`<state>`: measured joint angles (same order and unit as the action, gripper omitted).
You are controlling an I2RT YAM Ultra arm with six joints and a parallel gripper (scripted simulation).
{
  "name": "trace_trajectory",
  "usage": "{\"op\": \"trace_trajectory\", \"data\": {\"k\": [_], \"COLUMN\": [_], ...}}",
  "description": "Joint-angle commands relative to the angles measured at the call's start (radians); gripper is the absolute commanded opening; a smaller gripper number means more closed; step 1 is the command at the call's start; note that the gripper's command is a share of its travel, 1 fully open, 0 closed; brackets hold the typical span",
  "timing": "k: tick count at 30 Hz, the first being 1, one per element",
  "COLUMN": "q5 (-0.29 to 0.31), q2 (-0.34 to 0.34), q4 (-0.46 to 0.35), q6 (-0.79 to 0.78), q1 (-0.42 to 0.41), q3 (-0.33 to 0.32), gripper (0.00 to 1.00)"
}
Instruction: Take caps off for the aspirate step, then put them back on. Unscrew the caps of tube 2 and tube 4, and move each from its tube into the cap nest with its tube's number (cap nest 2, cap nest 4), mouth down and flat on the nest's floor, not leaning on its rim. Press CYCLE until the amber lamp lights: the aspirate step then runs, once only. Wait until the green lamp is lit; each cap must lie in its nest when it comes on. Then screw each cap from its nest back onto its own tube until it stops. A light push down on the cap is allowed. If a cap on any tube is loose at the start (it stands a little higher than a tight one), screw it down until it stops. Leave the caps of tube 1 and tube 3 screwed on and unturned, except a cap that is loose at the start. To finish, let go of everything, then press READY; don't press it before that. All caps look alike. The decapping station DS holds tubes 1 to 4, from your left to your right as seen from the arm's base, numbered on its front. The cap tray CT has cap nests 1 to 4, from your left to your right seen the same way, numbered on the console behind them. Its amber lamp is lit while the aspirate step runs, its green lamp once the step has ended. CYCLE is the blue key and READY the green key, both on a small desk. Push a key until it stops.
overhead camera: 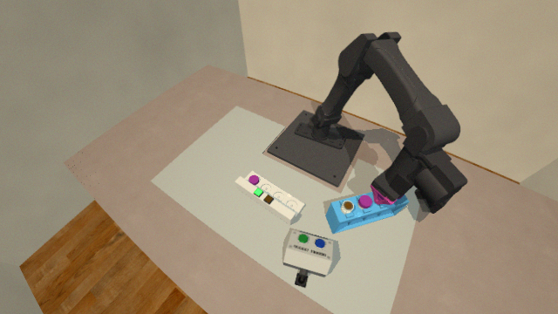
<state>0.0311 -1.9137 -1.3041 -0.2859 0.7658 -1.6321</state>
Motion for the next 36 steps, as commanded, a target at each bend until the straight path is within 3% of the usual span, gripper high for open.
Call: {"op": "trace_trajectory", "data": {"k": [1,14,16,31,33,36], "q5": [0.000,0.000,0.000,0.000,0.000,0.000], "q2": [0.008,0.011,0.011,0.012,0.012,0.012], "q4": [0.001,0.002,0.002,0.002,0.002,0.002], "q6": [-0.162,-0.682,-0.682,-1.282,-1.282,-1.402], "q1": [-0.001,-0.001,-0.001,-0.001,-0.001,-0.001], "q3": [-0.003,0.001,0.001,0.002,0.002,0.002], "gripper": [0.49,0.49,0.49,0.49,0.49,0.49]}}
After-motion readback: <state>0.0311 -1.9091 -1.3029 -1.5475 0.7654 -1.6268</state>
